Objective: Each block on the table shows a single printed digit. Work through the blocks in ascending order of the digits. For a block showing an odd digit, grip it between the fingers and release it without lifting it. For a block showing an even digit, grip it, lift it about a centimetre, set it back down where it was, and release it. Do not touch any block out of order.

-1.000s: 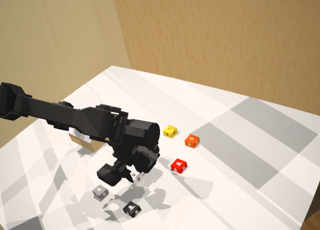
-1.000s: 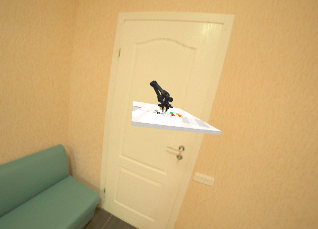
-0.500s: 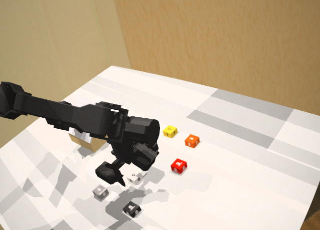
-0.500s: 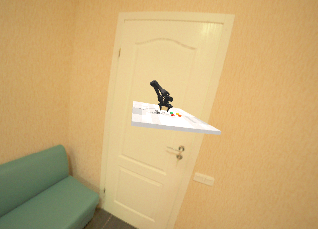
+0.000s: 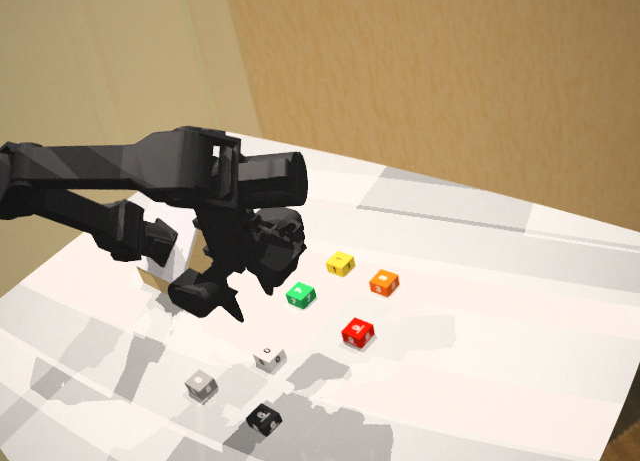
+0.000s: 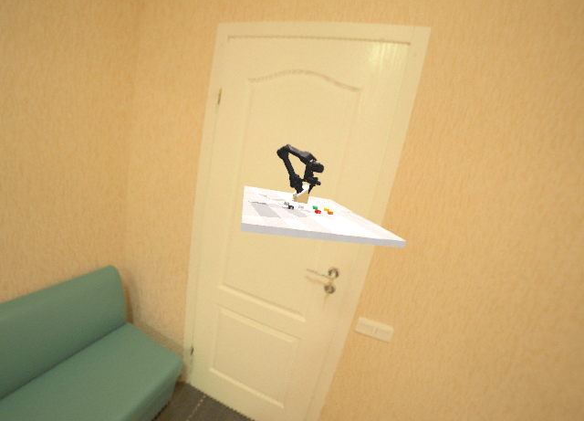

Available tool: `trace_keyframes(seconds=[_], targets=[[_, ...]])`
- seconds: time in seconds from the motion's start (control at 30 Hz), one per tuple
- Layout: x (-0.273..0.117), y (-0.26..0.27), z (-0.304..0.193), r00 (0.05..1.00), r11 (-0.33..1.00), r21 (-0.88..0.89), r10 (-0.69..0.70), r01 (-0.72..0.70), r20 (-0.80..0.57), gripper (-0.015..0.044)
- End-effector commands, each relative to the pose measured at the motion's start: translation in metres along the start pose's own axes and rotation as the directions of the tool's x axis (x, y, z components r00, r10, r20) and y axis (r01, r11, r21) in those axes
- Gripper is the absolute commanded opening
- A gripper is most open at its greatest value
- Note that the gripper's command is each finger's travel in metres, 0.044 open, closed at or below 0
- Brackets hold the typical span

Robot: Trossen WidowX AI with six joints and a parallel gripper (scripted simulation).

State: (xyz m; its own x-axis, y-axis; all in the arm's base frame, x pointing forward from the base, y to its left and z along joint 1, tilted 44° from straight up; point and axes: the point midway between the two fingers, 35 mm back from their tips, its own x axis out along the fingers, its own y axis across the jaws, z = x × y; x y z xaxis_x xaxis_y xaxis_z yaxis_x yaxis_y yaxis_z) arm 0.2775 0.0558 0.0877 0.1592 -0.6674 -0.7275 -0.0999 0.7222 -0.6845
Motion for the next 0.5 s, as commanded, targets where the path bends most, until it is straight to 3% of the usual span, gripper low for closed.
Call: trace_keyframes(seconds=[0.0,0.37,0.47], targets=[[-0.017,-0.001,-0.003,1.000,1.000,0.004,0.002,-0.002,-0.008,0.0120],[-0.017,0.000,-0.003,1.000,1.000,0.003,0.002,-0.002,-0.007,0.0120],[-0.019,0.025,0.000,1.000,1.000,-0.012,0.008,-0.008,0.009,0.0120]])
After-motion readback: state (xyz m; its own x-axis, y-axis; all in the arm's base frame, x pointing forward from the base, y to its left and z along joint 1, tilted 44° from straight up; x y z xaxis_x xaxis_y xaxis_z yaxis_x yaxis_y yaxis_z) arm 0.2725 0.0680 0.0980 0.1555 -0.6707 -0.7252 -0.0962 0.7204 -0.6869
